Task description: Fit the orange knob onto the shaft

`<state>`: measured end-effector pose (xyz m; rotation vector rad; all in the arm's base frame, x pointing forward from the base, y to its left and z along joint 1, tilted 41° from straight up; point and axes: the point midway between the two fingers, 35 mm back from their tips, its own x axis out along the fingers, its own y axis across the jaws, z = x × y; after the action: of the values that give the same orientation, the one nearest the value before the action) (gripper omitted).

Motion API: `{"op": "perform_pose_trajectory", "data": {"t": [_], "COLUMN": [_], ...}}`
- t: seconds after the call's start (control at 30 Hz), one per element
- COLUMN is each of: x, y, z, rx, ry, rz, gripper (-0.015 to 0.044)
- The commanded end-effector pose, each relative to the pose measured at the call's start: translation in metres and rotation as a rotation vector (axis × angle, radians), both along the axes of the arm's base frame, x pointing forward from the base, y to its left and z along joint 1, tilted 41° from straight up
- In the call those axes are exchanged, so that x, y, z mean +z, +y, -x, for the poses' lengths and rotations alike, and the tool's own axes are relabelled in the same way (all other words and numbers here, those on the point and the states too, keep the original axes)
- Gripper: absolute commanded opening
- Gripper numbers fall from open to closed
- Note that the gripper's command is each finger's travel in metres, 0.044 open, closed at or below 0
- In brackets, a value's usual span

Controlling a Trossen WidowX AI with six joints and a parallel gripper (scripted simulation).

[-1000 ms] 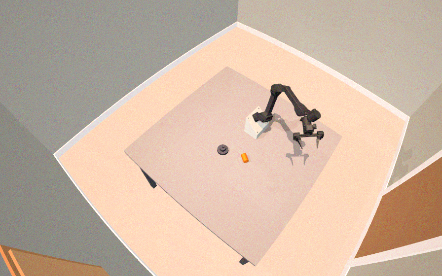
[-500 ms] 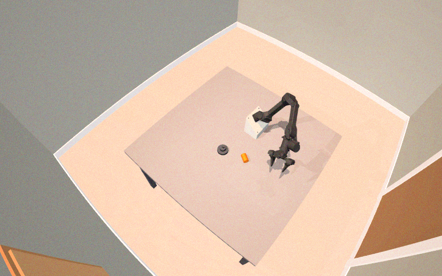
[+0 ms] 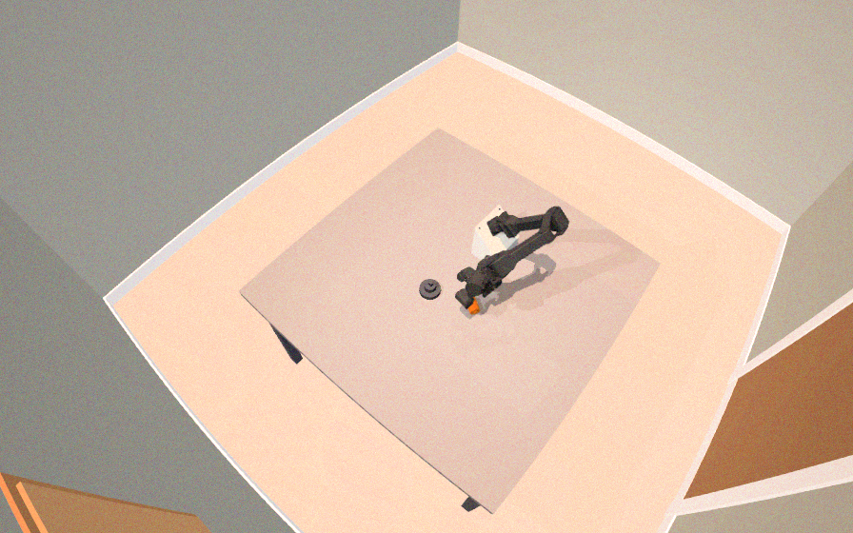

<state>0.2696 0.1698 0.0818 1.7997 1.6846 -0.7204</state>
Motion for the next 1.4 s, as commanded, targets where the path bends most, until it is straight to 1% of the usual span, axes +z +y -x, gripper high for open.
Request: {"op": "perform_pose_trajectory", "data": {"t": [0.0, 0.37, 0.53, 1.37], "x": [-0.025, -0.027, -0.044, -0.071], "y": [-0.020, -0.020, -0.006, 0.017], "z": [0.018, 0.018, 0.020, 0.023], "rx": [-0.202, -0.202, -0.202, -0.199], "ry": [0.357, 0.357, 0.357, 0.356], "rz": [-0.100, -0.100, -0.101, -0.100], "gripper": [0.0440, 0.0440, 0.0440, 0.0440]}}
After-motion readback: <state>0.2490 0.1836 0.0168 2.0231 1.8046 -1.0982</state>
